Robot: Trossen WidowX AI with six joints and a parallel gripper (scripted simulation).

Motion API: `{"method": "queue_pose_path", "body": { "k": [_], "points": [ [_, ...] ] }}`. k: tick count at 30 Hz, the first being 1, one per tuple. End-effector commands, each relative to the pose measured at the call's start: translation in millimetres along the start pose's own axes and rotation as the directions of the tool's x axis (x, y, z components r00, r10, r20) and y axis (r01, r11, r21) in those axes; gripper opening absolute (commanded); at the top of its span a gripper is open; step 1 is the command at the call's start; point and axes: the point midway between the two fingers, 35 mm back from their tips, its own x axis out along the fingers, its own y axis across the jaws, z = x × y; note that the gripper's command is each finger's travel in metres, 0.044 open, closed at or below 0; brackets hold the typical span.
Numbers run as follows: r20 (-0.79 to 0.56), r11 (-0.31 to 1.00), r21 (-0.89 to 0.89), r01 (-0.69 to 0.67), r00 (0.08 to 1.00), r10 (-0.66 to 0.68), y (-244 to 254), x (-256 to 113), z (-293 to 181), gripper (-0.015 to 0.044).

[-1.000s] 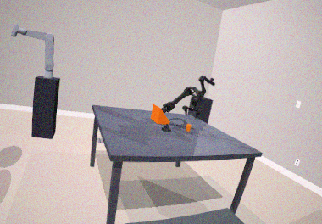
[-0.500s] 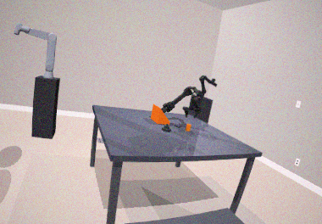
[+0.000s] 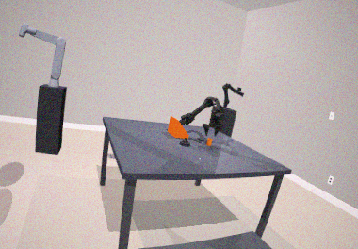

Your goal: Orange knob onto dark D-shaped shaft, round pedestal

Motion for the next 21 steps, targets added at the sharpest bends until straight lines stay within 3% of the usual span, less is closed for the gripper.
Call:
{"method": "queue_pose_path", "body": {
  "k": [1,21],
  "points": [
    [-0.005,1.000,0.005,-0.005,1.000,0.006,1.2,7.9,-1.7,0.0440],
    [-0.004,1.000,0.000,-0.002,1.000,0.002,0.8,37.7,0.3,0.0440]
  ]
}}
